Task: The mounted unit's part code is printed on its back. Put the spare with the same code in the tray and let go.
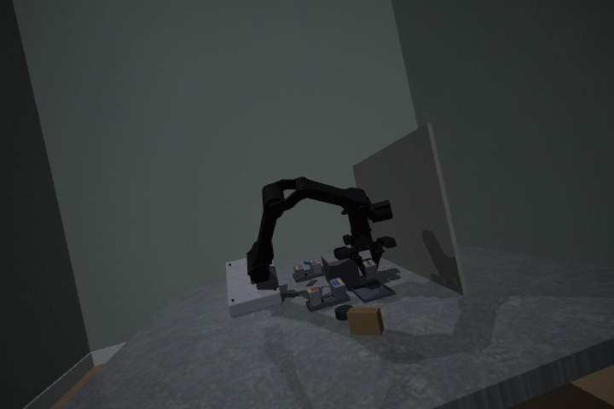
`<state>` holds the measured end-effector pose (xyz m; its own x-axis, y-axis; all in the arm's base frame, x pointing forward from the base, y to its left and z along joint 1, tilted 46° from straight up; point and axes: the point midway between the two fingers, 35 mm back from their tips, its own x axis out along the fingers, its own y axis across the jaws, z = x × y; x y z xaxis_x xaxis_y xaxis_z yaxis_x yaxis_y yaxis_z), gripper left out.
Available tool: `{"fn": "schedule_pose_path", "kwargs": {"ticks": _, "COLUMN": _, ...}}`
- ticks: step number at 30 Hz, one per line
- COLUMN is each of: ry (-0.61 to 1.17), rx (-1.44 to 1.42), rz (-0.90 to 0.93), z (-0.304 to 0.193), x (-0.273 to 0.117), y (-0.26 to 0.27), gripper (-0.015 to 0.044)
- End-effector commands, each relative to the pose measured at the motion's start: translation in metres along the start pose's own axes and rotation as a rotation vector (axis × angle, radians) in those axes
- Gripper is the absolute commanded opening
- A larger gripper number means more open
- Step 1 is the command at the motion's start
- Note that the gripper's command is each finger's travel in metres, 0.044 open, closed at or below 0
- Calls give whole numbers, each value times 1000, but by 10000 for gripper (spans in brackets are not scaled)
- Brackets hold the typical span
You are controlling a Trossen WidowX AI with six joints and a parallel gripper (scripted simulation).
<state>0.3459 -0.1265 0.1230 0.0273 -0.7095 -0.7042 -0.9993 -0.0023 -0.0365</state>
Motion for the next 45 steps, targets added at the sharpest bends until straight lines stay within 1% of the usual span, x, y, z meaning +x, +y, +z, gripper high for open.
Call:
{"fn": "schedule_pose_path", "kwargs": {"ticks": 1, "ry": 4, "rx": -7, "rz": 1, "z": 0, "x": 4, "y": 1, "gripper": 0}}
{"fn": "schedule_pose_path", "kwargs": {"ticks": 37, "ry": 13, "rx": -7, "rz": 2, "z": -2, "x": 32, "y": 8, "gripper": 0}}
{"fn": "schedule_pose_path", "kwargs": {"ticks": 45, "ry": 9, "rx": 0, "rz": 0, "z": -2, "x": 29, "y": 6, "gripper": 210}}
